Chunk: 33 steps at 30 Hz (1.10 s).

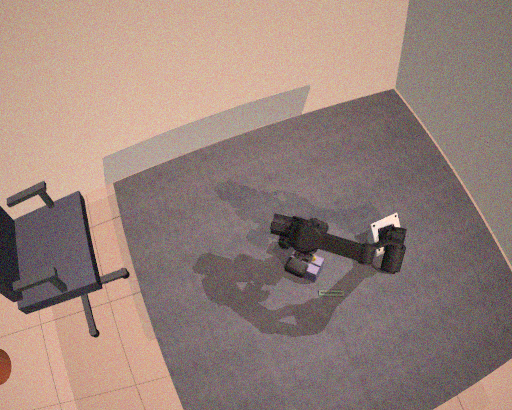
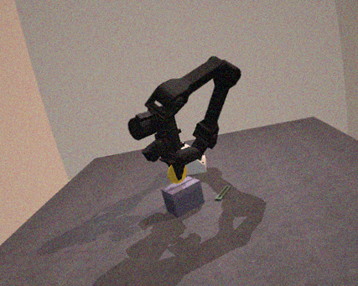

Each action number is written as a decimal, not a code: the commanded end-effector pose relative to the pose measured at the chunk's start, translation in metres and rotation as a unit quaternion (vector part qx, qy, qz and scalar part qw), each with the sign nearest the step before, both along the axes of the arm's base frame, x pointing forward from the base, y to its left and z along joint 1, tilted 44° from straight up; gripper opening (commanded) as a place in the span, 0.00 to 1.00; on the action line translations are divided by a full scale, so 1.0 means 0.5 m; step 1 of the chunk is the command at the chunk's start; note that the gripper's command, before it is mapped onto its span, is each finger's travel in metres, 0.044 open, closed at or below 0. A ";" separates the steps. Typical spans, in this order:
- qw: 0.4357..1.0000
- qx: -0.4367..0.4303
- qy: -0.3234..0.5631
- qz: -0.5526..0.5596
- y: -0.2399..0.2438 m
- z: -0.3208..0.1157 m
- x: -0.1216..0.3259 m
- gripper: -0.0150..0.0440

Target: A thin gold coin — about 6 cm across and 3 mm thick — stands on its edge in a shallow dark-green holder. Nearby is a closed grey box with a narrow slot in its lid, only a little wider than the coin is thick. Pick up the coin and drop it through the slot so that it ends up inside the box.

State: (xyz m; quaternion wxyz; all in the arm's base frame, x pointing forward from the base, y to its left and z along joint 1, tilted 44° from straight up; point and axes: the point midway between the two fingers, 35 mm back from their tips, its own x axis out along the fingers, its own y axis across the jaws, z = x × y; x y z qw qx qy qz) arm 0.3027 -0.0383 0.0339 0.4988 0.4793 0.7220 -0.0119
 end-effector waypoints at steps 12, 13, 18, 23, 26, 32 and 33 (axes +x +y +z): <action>1.000 0.000 0.000 0.000 0.007 -0.007 -0.001 0.39; 1.000 0.000 0.000 0.000 0.007 -0.007 -0.001 0.43; 1.000 0.000 0.000 0.000 0.007 -0.007 -0.001 0.53; 1.000 0.000 0.000 0.000 0.007 -0.007 -0.001 0.53; 1.000 0.000 0.000 0.000 0.003 -0.003 0.000 0.62; 1.000 0.000 0.000 -0.001 -0.021 0.022 0.001 0.88; 1.000 0.000 0.001 -0.001 -0.031 0.033 0.001 0.93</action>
